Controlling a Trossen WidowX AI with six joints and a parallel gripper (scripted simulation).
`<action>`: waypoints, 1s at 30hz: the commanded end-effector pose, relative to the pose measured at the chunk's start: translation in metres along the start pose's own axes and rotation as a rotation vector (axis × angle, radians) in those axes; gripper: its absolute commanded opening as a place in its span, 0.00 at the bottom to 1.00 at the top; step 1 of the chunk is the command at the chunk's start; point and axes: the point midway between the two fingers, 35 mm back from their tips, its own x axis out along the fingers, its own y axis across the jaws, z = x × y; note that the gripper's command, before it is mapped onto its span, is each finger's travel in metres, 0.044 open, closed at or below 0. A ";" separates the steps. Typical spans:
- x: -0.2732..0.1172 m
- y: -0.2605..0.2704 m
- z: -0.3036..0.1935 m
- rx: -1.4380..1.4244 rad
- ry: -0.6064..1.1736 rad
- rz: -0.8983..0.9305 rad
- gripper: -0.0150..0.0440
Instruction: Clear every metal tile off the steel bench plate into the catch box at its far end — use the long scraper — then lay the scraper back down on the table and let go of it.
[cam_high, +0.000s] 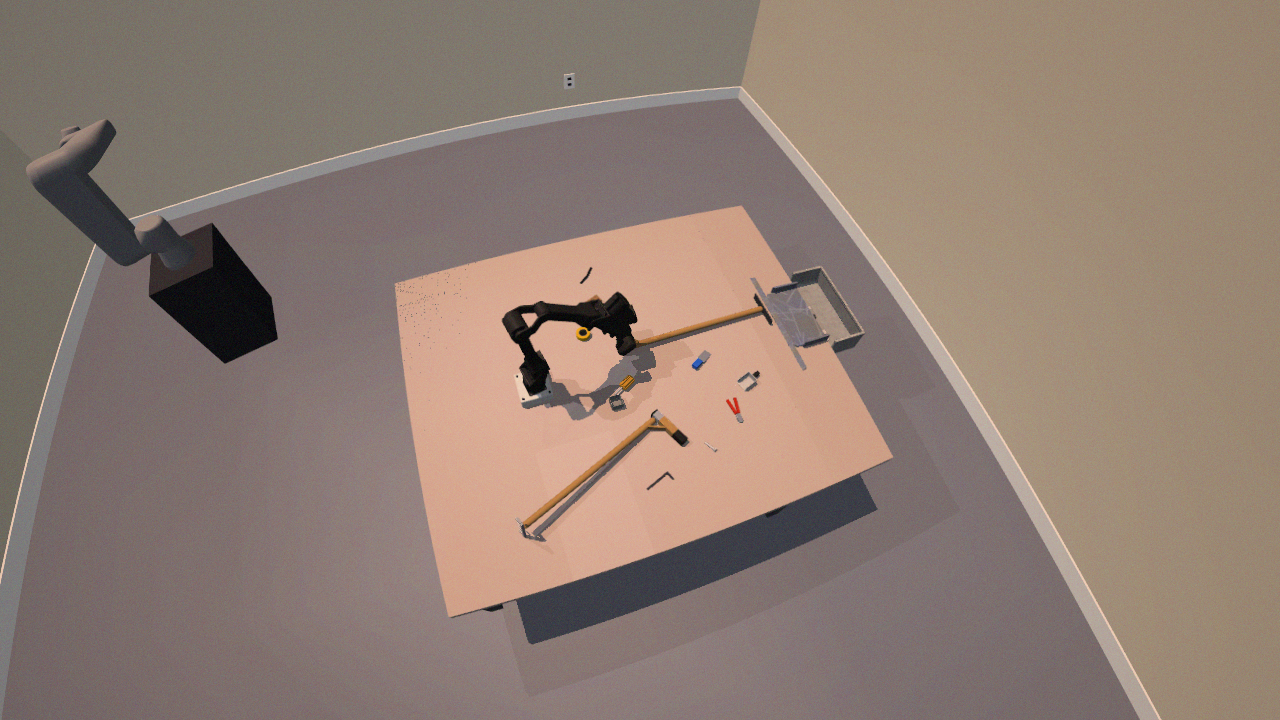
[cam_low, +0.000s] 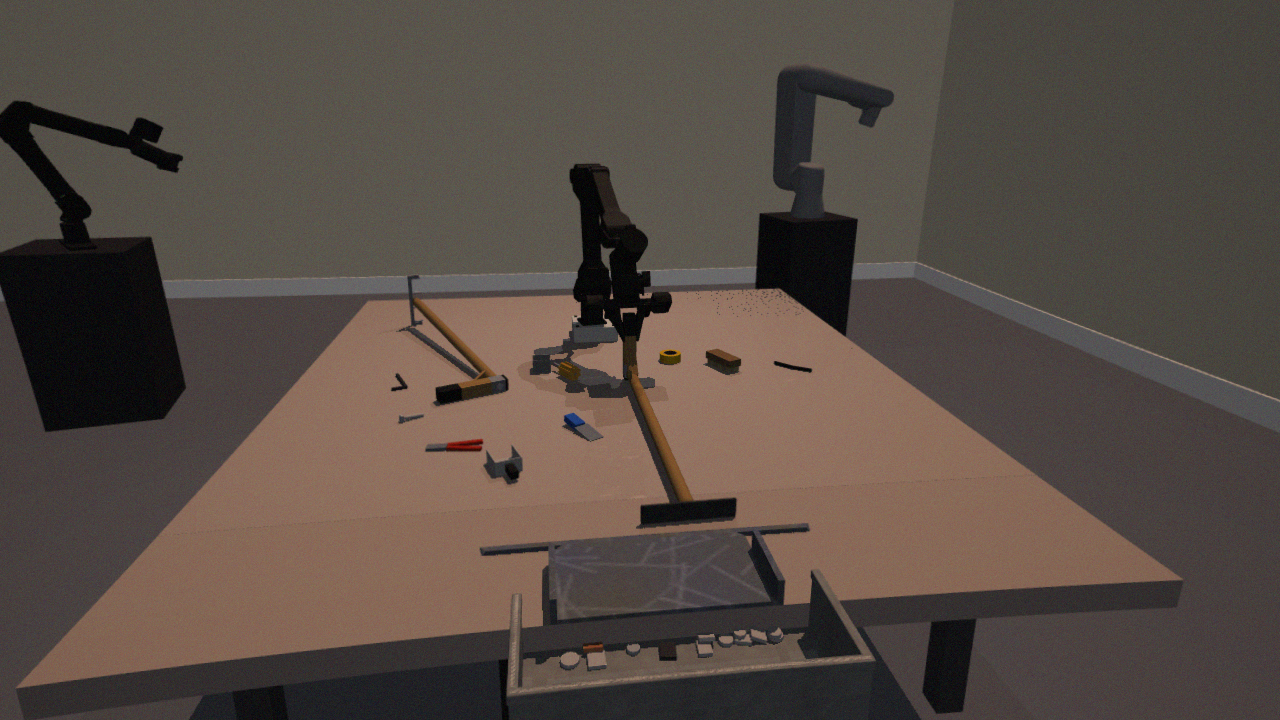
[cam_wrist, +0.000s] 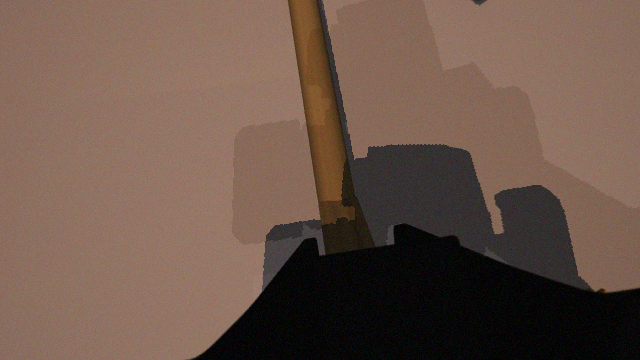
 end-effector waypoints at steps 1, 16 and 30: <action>-0.004 -0.002 -0.001 0.005 -0.014 -0.004 0.25; -0.005 -0.019 -0.005 0.010 -0.011 -0.010 0.25; -0.006 -0.036 -0.010 0.015 -0.009 -0.017 0.25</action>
